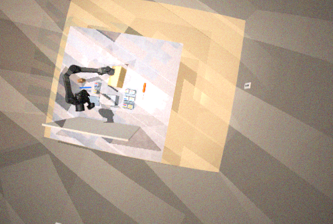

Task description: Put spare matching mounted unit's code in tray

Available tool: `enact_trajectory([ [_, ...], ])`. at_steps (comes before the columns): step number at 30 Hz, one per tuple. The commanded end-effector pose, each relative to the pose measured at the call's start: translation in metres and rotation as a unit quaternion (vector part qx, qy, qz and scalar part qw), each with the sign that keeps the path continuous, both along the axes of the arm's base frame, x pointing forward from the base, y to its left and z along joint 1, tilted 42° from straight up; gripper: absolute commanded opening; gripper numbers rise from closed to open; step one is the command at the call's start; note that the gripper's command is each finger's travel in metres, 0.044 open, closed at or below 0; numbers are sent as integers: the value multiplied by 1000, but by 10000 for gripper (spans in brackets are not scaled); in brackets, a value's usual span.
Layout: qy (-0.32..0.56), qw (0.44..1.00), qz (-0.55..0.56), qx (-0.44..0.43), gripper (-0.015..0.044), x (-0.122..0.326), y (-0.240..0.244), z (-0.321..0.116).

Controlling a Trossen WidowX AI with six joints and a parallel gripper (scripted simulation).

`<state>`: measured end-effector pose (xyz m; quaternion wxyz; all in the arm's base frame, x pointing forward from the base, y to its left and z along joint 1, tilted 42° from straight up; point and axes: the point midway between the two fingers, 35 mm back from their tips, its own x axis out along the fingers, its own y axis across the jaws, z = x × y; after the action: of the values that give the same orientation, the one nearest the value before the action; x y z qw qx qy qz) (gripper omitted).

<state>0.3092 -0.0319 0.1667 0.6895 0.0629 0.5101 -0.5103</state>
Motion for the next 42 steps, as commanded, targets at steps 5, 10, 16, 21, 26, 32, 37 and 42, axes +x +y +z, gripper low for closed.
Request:
enact_trajectory([
  [5, -211, 935, -282, -35, 440, -82, -58, 11],
  [10, -212, 934, -284, -35, 440, -83, -58, 11],
  [16, -212, 934, -284, -35, 414, -83, -60, 10],
  [21, -213, 934, -284, -36, 300, -86, -84, -11],
  [26, -213, 934, -284, -36, 300, -87, -89, -15],
  [32, -213, 934, -284, -36, 300, -88, -88, -18],
  [37, -213, 934, -284, -35, 300, -87, -92, -23],
  [42, -213, 934, -284, -35, 300, -87, -98, -29],
])
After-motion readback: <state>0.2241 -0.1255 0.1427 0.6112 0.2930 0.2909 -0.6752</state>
